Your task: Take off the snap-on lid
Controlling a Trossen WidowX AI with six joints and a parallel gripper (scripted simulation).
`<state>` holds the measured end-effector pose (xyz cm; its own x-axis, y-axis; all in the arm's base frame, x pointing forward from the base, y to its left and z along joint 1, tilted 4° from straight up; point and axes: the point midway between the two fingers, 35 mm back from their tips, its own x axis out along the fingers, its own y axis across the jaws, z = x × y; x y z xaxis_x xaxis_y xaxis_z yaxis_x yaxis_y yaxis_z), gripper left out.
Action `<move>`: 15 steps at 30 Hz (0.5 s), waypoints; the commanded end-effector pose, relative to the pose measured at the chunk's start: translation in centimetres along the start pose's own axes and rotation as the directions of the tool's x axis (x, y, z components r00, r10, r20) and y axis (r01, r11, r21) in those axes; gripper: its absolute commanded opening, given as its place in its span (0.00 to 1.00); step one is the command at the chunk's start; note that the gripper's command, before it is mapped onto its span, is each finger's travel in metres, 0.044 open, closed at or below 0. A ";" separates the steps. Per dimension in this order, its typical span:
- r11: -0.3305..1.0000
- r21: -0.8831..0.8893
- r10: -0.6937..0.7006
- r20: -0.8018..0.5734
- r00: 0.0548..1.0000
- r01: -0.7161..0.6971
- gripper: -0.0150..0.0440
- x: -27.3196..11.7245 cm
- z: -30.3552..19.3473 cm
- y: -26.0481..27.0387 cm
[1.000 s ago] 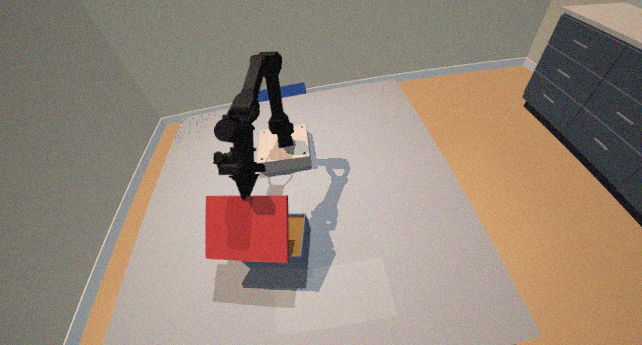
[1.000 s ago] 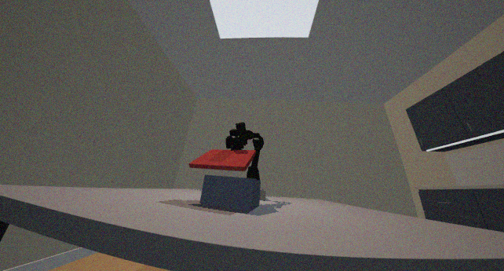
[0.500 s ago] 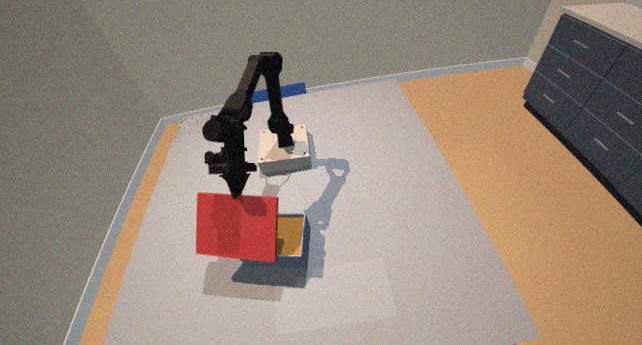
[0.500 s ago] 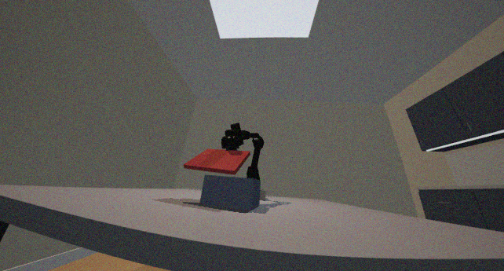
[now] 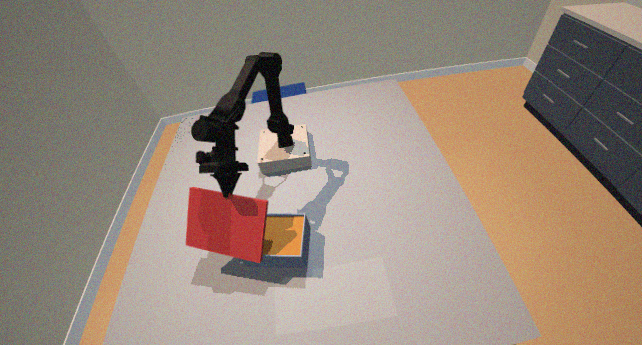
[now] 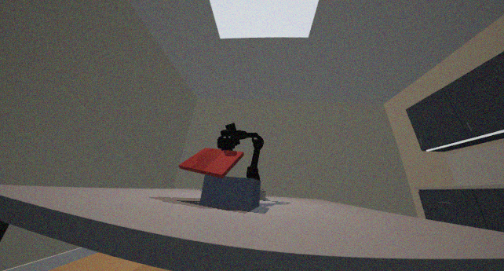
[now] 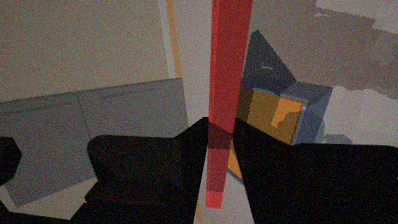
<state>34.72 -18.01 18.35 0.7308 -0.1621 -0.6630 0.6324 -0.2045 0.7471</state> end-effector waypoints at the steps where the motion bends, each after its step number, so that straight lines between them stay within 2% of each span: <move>1: 1.000 -0.005 0.003 0.005 1.000 -0.003 0.25 -0.1 1.0 0.1; 15: 1.000 -0.007 0.002 0.007 1.000 -0.002 0.25 -0.4 3.8 -0.1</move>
<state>33.68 -20.80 18.26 0.7310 -0.1634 -0.6626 0.6324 -0.2027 0.7477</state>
